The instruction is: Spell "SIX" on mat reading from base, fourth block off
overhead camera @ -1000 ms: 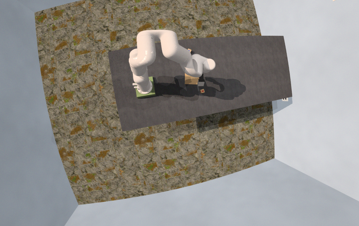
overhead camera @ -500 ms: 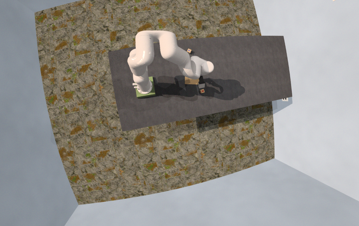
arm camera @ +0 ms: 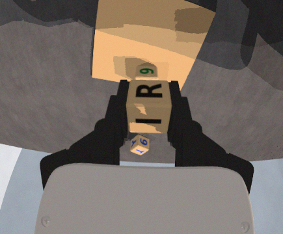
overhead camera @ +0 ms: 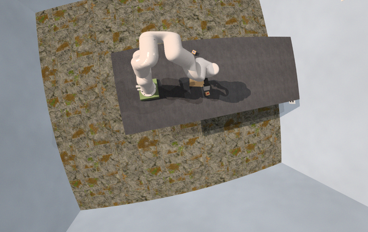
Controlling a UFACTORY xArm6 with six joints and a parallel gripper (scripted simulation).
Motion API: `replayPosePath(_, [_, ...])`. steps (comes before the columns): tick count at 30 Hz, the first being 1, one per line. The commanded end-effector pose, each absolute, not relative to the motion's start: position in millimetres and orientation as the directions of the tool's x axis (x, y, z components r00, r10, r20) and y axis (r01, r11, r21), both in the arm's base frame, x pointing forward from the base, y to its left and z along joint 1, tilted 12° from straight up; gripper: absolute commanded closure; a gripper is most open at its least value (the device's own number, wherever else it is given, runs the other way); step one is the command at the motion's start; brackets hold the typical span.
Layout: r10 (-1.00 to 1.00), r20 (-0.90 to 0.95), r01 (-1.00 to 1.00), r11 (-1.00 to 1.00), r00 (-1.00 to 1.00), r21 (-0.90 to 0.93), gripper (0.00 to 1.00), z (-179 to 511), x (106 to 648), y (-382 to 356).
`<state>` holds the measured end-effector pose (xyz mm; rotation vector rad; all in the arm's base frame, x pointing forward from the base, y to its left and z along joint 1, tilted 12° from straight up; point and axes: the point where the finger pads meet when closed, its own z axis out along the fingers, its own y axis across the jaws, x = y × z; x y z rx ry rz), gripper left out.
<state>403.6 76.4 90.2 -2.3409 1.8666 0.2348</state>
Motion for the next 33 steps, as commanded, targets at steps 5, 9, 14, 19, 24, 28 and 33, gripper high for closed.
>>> replayPosePath(5, [-0.953,-0.207,-0.975,-0.221,0.219,-0.014,0.73,66.6,404.0,81.1])
replayPosePath(9, [-0.953,-0.207,-0.975,-0.221,0.219,-0.014,0.73,47.5,403.4,84.7])
replayPosePath(14, [-0.953,-0.207,-0.975,-0.221,0.219,-0.014,0.73,32.6,402.9,87.6])
replayPosePath(19, [-0.953,-0.207,-0.975,-0.221,0.219,-0.014,0.73,12.3,402.3,91.5])
replayPosePath(24, [-0.953,-0.207,-0.975,-0.221,0.219,-0.014,0.73,1.8,401.9,93.5])
replayPosePath(28, [-0.953,-0.207,-0.975,-0.221,0.219,-0.014,0.73,0.3,401.9,93.7])
replayPosePath(33, [-0.953,-0.207,-0.975,-0.221,0.219,-0.014,0.73,-0.1,401.8,93.8])
